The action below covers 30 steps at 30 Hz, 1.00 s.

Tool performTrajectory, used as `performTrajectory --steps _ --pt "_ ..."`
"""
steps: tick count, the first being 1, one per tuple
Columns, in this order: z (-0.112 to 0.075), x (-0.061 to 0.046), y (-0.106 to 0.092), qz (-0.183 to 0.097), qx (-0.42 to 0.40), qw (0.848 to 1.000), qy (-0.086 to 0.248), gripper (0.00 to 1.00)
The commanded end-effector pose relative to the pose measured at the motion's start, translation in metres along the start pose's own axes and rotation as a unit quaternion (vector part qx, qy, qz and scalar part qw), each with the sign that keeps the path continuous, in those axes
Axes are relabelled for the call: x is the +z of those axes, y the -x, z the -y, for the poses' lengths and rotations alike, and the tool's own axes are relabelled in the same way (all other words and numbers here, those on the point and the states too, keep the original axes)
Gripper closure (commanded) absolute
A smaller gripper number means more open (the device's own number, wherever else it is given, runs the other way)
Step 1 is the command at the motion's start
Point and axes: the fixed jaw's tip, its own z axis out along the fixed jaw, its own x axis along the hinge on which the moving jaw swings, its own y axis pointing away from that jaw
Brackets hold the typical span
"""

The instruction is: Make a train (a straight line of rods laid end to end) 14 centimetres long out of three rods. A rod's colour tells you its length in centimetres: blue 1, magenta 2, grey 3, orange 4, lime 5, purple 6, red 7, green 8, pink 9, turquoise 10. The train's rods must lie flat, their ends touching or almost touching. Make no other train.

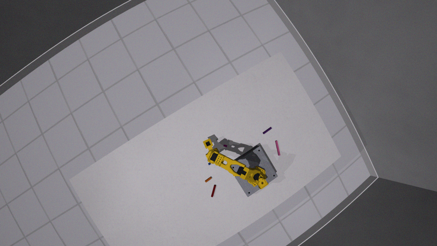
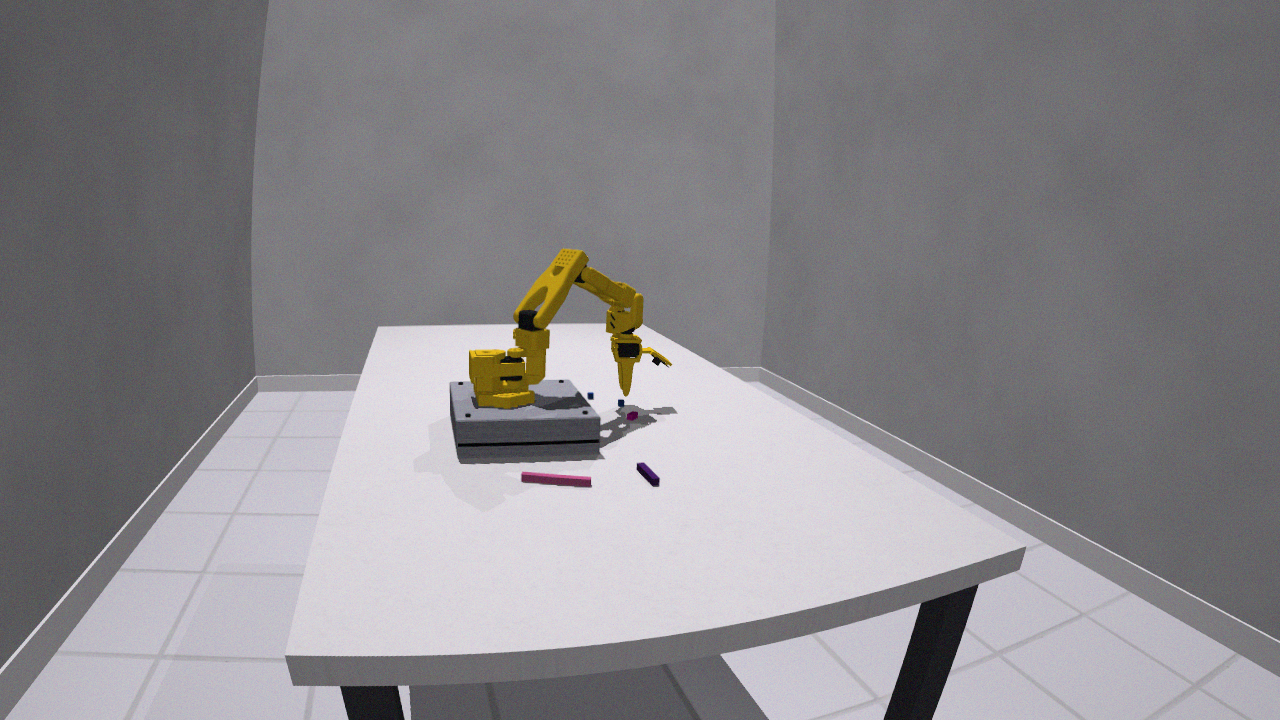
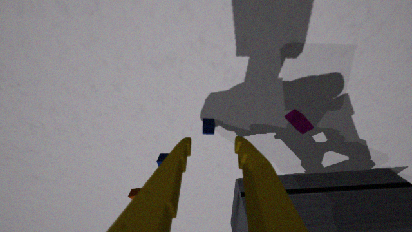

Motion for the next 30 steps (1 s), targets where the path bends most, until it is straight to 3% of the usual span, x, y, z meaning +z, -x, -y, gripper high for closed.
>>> performTrajectory --steps 1,11,30 --pt "0.001 0.011 -0.005 -0.009 -0.001 1.0 -0.007 0.81" --pt "0.002 0.024 -0.006 -0.009 -0.001 1.0 -0.007 0.81" --pt "0.007 0.029 -0.01 -0.019 -0.001 1.0 -0.015 0.81"
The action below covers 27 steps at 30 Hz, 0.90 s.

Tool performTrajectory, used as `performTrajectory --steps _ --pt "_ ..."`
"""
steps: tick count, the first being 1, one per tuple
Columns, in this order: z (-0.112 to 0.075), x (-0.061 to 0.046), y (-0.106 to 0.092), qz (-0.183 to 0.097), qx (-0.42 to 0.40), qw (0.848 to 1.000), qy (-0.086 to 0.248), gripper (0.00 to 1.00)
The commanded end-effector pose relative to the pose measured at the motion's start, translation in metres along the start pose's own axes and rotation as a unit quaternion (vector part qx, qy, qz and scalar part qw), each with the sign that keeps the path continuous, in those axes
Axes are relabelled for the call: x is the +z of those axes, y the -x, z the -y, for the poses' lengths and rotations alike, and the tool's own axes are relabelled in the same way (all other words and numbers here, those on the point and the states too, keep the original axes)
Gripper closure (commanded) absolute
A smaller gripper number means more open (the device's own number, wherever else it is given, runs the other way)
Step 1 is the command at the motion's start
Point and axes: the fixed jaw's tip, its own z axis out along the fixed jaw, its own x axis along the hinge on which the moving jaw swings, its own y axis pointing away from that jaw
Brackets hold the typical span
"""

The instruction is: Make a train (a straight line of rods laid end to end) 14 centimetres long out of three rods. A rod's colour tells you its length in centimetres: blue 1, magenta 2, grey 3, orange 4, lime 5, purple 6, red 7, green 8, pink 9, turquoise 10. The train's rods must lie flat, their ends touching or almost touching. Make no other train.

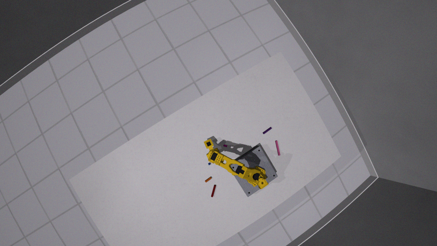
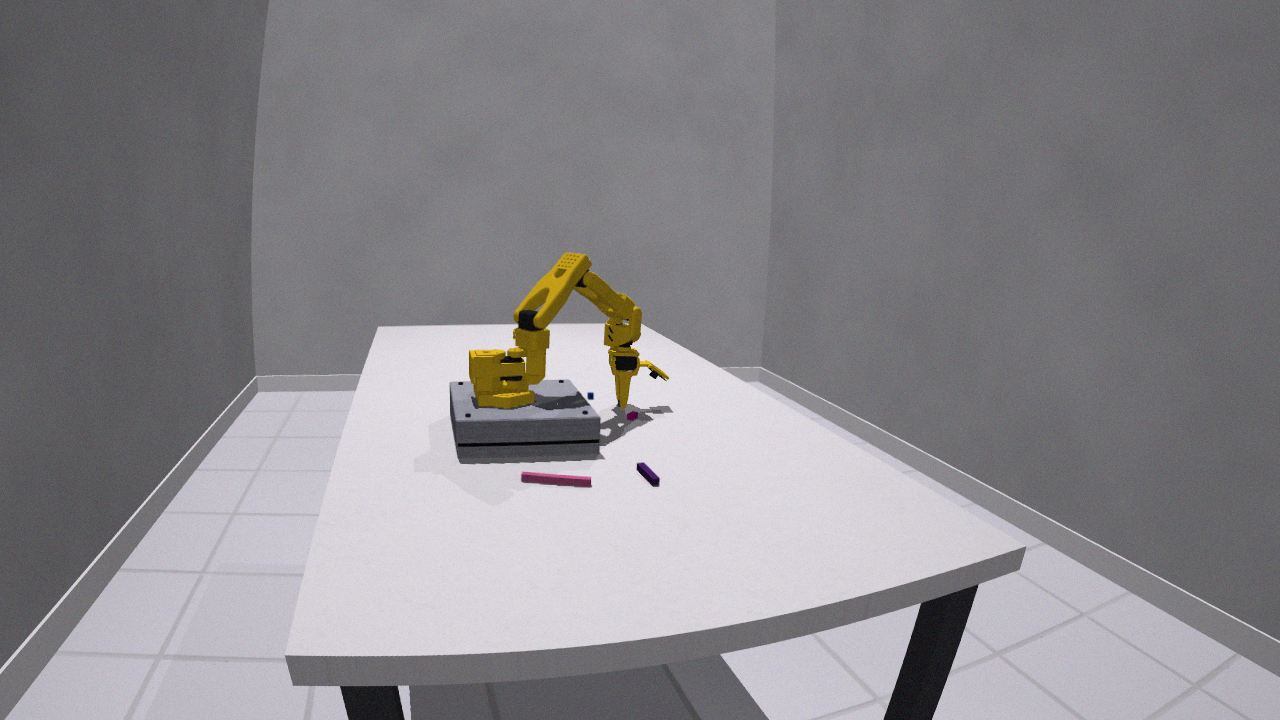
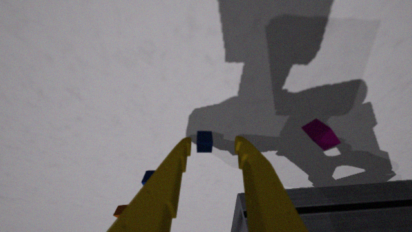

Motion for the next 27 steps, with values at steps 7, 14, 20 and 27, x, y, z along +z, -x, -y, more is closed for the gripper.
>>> performTrajectory --steps 7,14,20,27 --pt "0.0024 0.006 -0.0052 -0.01 -0.001 1.0 -0.008 0.81" --pt "0.0024 0.006 -0.0052 -0.01 -0.001 1.0 -0.008 0.82" --pt "0.0024 0.006 -0.0052 -0.01 -0.001 1.0 -0.008 0.83" --pt "0.0024 0.006 -0.0052 -0.01 -0.001 1.0 -0.008 0.87"
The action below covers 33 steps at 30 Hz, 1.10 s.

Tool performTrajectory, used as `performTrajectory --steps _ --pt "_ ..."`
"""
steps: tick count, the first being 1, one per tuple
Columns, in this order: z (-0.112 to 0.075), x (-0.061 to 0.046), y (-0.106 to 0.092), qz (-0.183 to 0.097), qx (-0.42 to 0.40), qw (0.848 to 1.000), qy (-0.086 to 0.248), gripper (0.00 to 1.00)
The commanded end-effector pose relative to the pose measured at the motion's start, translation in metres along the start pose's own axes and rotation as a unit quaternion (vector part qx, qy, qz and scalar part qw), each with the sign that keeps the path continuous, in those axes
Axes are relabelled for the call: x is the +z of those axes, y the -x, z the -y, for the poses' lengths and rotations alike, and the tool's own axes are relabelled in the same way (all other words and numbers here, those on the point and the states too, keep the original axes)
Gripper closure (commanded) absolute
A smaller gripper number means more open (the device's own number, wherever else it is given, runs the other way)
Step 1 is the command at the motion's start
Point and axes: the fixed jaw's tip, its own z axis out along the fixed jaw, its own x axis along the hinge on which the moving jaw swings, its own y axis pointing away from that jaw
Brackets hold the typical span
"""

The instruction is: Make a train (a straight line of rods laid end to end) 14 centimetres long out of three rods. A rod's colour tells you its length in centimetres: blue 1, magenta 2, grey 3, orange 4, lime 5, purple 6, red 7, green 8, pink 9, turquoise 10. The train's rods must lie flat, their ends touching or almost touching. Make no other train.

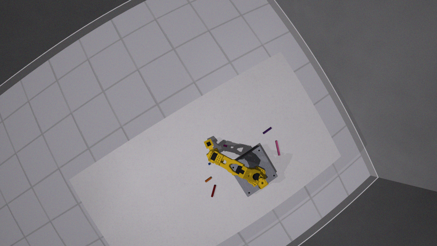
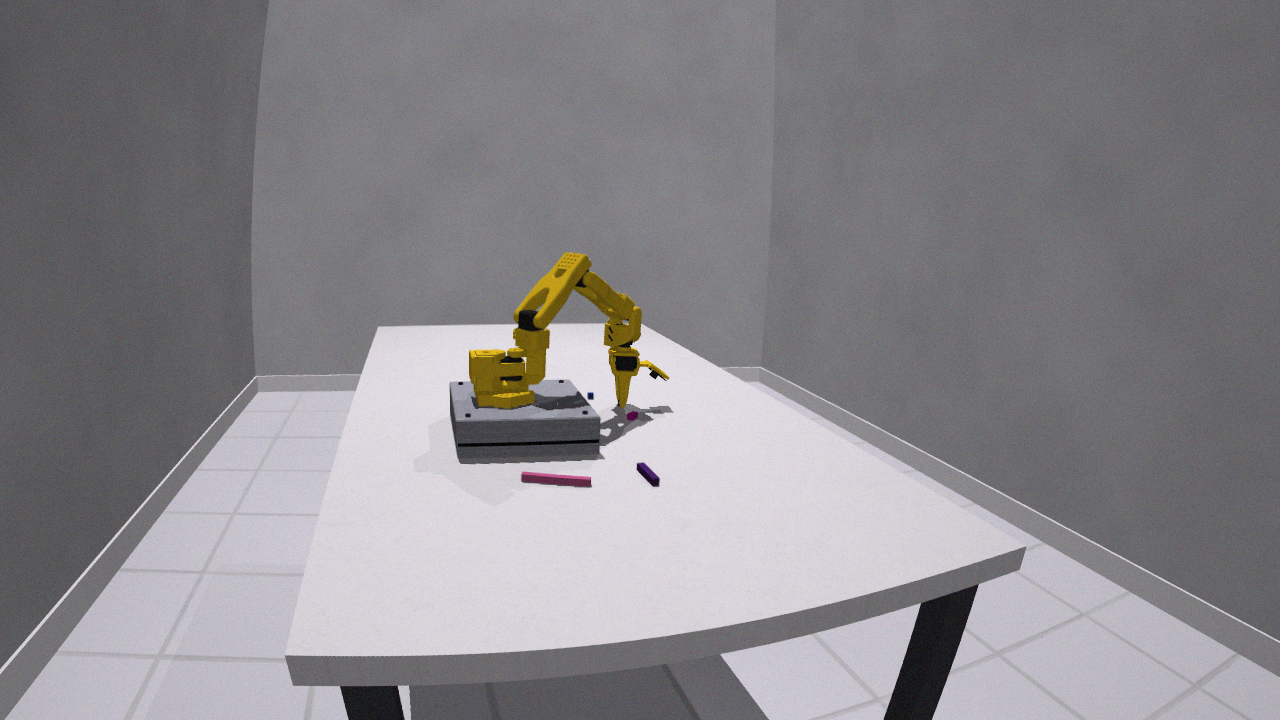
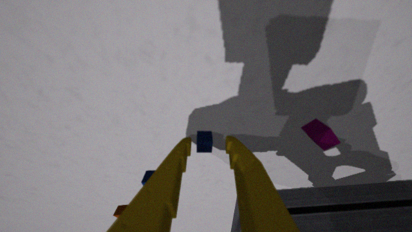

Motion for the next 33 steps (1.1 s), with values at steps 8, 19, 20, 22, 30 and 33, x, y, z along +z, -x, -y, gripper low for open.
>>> performTrajectory --steps 8,19,20,22,30,33 --pt "0.0024 0.0061 -0.0053 -0.01 -0.001 1.0 -0.008 0.93" --pt "0.0024 0.0061 -0.0053 -0.01 -0.001 1.0 -0.008 0.99" --pt "0.0024 0.0061 -0.0053 -0.01 -0.001 1.0 -0.008 0.99" --pt "0.0024 0.0061 -0.0053 -0.01 -0.001 1.0 -0.008 0.99" --pt "0.0024 0.0061 -0.0053 -0.01 -0.001 1.0 -0.008 1.0" --pt "0.0024 0.0061 -0.0053 -0.01 -0.001 1.0 -0.008 1.0"
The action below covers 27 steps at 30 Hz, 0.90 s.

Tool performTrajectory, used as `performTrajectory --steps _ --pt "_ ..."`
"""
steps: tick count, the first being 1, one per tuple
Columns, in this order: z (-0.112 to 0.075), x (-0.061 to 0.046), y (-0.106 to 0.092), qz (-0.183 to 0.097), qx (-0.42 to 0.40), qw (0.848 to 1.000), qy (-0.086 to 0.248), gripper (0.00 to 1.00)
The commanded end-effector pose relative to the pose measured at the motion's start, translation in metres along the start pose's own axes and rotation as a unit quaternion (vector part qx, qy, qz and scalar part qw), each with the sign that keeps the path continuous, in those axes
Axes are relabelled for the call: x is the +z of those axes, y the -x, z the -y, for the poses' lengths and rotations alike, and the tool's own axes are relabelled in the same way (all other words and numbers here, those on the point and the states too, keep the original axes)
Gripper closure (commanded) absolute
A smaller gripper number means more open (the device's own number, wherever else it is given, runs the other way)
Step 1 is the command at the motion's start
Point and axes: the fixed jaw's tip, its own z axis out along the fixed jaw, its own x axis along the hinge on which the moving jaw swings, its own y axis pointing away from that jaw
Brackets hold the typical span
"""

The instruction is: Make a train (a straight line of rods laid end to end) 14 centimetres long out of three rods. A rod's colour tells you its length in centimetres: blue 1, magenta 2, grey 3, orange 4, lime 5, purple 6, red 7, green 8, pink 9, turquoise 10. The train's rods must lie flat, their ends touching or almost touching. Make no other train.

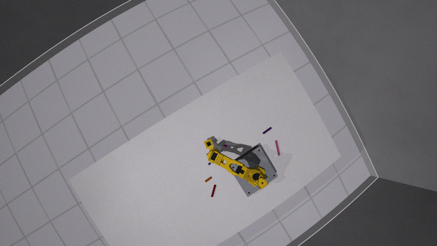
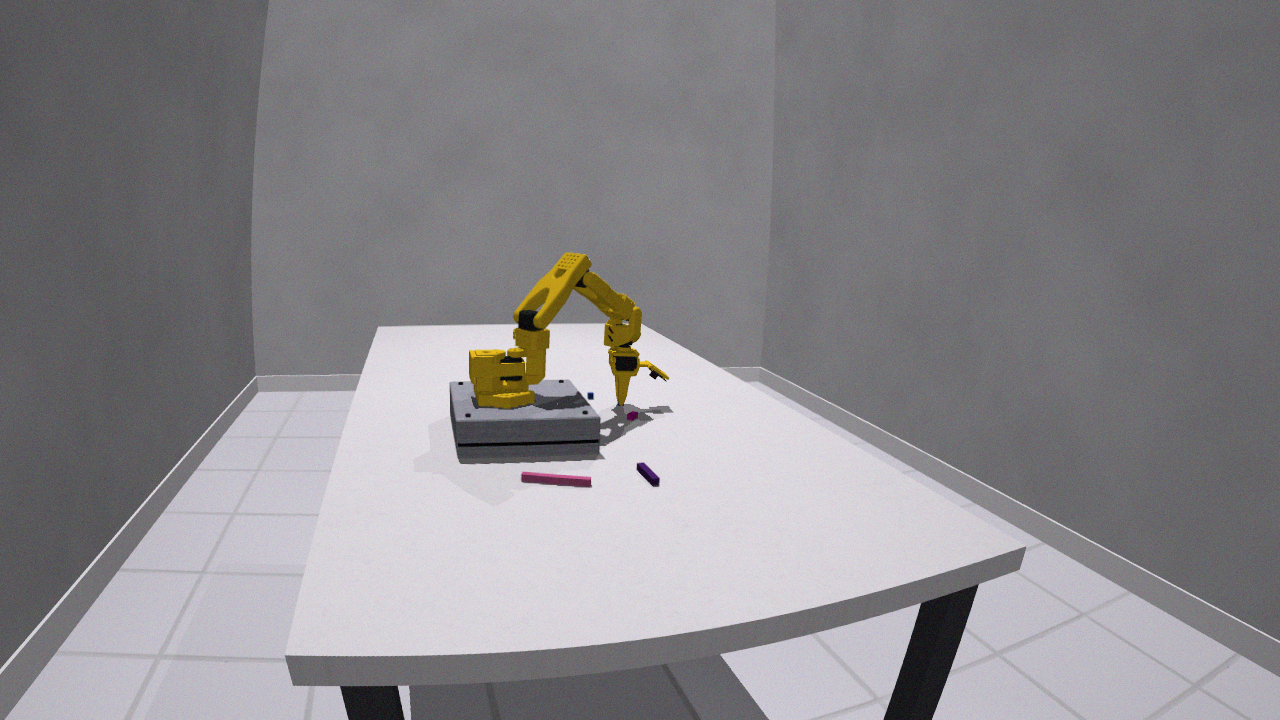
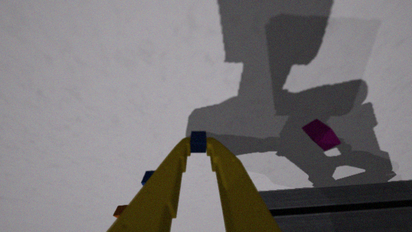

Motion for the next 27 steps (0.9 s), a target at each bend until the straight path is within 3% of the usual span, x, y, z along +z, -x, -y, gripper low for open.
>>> performTrajectory --steps 1,18,27 --pt "0.0024 0.0057 -0.0052 -0.01 -0.001 1.0 -0.008 1.0" --pt "0.0024 0.0054 -0.0052 -0.01 -0.001 1.0 -0.008 1.0" --pt "0.0027 -0.0021 -0.0047 -0.01 -0.001 1.0 -0.008 1.0"
